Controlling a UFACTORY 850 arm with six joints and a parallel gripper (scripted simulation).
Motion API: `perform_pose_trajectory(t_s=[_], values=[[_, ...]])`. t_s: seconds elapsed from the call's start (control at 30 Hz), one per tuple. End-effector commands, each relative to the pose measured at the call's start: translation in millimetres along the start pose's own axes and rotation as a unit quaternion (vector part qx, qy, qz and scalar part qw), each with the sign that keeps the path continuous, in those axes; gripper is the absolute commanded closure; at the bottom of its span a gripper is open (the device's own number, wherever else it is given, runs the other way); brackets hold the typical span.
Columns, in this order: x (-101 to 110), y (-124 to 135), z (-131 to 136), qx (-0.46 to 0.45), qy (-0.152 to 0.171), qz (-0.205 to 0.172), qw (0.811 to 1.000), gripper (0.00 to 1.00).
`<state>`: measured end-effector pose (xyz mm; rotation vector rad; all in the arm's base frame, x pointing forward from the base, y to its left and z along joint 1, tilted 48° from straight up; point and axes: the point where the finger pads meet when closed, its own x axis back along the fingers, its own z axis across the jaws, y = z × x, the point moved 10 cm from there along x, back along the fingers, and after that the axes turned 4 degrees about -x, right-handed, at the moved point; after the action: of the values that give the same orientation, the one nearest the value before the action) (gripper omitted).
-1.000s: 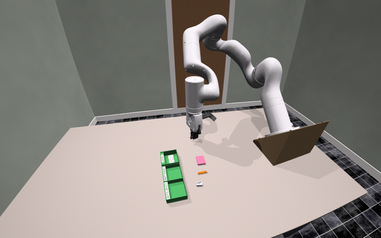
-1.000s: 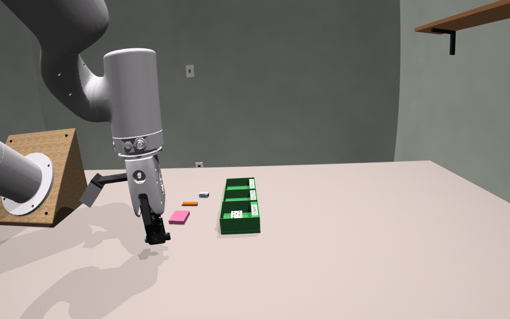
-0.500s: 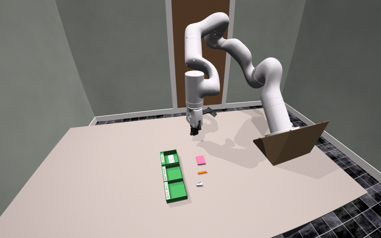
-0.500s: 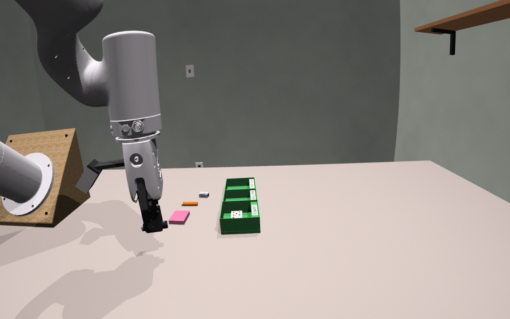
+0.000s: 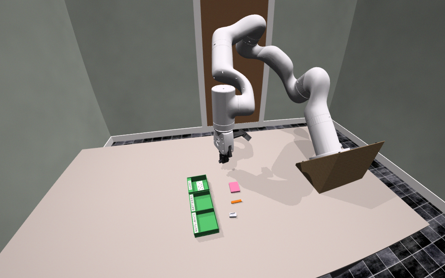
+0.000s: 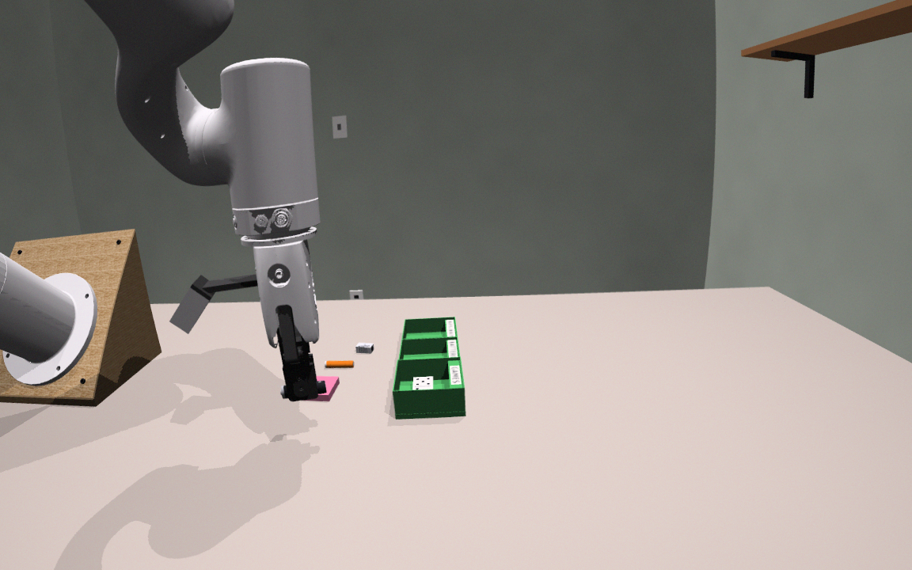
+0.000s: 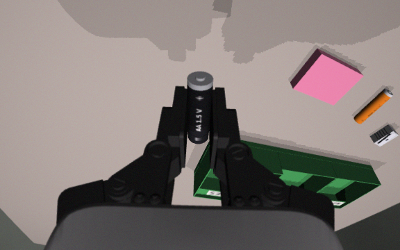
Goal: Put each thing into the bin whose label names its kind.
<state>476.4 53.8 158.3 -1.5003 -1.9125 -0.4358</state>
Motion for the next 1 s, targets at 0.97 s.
perform_pose_trajectory(t_s=[0.97], values=[[0.4,121.6,111.8,0.120,0.000,-0.001,0.993,1.00]])
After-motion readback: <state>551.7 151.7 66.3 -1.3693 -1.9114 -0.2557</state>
